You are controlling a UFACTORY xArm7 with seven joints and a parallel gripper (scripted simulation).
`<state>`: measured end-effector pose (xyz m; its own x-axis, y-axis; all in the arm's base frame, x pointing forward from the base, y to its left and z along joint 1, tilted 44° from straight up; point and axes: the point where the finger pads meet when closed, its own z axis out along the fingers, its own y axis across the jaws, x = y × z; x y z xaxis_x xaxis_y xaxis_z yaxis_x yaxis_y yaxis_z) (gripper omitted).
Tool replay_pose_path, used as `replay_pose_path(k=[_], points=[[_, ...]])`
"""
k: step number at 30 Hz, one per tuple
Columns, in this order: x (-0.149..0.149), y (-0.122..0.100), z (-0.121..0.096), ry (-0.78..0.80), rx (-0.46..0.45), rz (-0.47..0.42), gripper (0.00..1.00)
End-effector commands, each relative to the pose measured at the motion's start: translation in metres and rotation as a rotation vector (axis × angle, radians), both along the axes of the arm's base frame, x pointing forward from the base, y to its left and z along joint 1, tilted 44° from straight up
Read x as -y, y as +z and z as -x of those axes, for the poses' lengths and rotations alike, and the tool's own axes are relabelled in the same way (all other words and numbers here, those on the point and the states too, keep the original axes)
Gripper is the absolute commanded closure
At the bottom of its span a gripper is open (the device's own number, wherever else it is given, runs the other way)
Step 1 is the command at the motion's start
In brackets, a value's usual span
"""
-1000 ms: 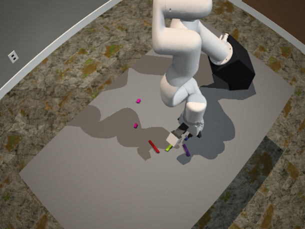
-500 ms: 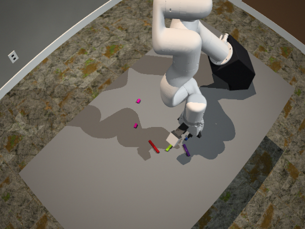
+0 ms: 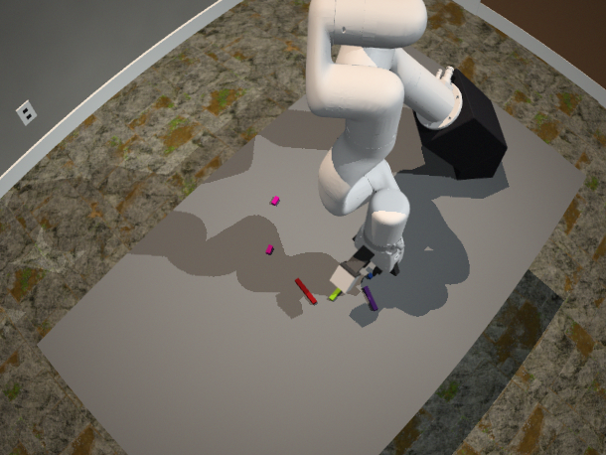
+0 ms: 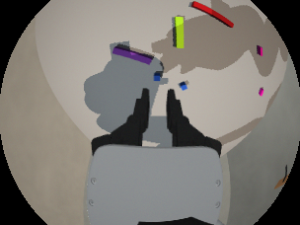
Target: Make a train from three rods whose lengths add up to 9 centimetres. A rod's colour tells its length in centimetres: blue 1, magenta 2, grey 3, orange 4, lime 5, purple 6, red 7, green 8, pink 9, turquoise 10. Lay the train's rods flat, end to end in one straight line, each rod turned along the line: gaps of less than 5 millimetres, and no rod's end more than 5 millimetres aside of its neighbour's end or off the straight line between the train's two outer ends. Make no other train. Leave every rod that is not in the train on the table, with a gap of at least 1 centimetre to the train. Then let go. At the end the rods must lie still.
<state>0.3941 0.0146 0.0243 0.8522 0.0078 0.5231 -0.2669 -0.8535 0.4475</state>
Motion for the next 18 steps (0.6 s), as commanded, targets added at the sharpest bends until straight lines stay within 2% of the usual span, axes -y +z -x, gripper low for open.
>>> replay_pose_path(k=[1,18], points=[[0.003,-0.005,-0.004,0.002,0.001,-0.001,0.76],[0.014,-0.022,-0.015,0.002,0.001,-0.001,0.76]])
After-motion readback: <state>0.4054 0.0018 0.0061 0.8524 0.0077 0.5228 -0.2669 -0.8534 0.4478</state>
